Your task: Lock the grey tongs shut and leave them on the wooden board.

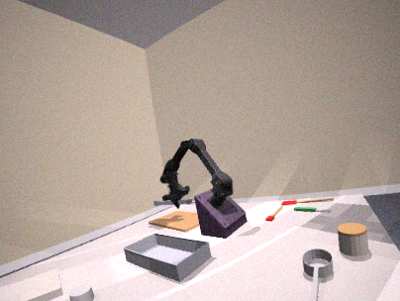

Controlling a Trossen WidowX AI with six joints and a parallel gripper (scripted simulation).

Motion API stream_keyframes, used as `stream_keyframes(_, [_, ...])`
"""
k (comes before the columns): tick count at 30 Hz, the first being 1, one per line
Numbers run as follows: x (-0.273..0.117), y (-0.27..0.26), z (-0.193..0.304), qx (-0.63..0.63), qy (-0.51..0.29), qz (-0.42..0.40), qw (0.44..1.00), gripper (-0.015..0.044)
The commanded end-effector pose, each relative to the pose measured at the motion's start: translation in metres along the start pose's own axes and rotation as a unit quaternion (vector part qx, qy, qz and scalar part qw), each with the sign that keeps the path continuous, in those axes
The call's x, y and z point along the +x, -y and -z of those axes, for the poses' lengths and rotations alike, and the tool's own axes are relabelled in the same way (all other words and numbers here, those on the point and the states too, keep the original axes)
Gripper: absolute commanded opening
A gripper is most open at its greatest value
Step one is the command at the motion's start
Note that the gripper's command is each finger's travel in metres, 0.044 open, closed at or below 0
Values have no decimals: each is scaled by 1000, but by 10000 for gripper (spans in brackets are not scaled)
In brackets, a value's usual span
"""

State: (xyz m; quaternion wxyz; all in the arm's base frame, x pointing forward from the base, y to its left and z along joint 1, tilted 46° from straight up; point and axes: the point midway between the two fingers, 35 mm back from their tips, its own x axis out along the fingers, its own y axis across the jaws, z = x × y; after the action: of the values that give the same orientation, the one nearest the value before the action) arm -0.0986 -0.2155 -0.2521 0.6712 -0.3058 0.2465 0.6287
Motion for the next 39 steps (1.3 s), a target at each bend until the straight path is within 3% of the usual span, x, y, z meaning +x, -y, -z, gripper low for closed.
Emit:
stream_keyframes(1, [5, -1, 0, -2, -2, -3, 1000, -150])
stream_keyframes(23, [35, 1, -3, -2, -2, -3, 1000, -150])
stream_keyframes(39, [35, 2, -4, 0, 1, 0, 1000, 270])
